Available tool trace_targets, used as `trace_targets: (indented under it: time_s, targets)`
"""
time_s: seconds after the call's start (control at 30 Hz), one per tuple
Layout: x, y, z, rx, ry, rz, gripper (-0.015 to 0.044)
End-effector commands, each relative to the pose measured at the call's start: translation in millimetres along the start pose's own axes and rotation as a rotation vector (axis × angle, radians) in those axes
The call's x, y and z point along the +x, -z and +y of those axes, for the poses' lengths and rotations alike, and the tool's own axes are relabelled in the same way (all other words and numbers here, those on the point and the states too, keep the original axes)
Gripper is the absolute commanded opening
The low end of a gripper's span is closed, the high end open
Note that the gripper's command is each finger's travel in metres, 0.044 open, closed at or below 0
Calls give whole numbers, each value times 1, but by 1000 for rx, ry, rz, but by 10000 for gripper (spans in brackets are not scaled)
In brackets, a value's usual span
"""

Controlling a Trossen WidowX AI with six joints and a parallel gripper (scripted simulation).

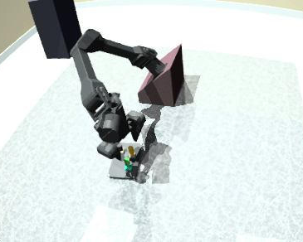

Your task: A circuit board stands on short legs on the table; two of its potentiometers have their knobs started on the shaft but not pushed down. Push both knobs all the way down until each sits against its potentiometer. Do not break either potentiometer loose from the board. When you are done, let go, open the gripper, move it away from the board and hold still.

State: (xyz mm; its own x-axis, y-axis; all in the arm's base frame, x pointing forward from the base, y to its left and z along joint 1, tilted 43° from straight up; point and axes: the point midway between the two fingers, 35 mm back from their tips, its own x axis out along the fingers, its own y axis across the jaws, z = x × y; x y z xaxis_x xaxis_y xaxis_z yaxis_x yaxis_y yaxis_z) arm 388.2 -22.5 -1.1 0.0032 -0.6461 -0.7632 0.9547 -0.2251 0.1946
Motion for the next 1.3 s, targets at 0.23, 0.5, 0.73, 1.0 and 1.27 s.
trace_targets:
  time_s: [0.23,0.5,0.73,1.0,1.27]
  targets:
    - [-2,-4,-12,-395,1,-5,440]
    - [-4,-7,-19,-674,2,-7,440]
    - [-5,-9,-25,-918,2,-8,440]
    - [-7,-11,-32,-1197,3,-10,440]
    - [-8,-14,-40,-1476,5,-12,440]
